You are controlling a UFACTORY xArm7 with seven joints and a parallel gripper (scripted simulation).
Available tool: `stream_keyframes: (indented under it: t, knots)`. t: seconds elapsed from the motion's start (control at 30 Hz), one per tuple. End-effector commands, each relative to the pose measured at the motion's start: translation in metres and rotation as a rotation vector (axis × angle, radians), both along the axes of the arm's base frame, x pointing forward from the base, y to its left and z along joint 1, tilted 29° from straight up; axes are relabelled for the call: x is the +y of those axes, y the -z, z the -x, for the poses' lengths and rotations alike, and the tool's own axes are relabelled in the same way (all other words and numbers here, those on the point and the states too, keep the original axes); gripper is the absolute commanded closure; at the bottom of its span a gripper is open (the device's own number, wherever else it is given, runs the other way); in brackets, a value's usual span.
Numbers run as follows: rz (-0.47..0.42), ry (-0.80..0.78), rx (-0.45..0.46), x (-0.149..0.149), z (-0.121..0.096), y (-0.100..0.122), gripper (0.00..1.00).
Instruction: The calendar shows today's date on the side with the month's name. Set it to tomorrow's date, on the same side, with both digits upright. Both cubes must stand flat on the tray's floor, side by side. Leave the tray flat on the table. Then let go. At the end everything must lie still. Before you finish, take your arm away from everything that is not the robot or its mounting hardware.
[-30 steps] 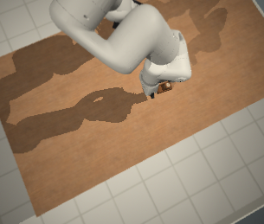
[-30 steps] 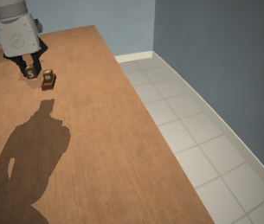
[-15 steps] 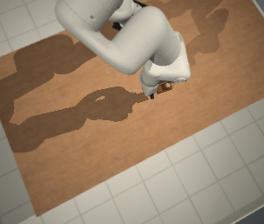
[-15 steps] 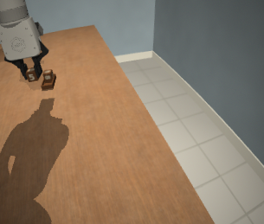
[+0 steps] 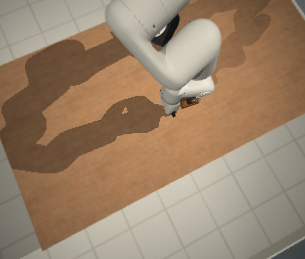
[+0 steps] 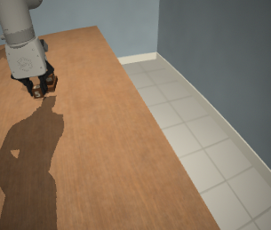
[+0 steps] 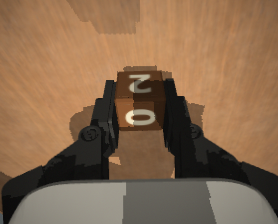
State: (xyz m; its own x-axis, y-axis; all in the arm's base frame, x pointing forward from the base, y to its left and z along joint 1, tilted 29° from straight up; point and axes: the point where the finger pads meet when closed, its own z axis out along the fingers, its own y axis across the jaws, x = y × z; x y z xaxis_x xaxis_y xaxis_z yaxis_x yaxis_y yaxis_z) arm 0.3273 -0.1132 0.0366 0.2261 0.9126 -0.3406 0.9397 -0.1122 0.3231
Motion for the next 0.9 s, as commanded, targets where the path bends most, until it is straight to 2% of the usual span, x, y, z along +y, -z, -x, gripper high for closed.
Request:
stream_keyframes:
  t: [0.0, 0.33, 0.87]
  knots:
    - [0.005, -0.005, -0.02, -0.003, -0.005, 0.008, 0.71]
    - [0.005, -0.005, -0.02, -0.012, -0.011, 0.027, 0.71]
    - [0.005, -0.005, -0.02, -0.012, -0.012, 0.028, 0.71]
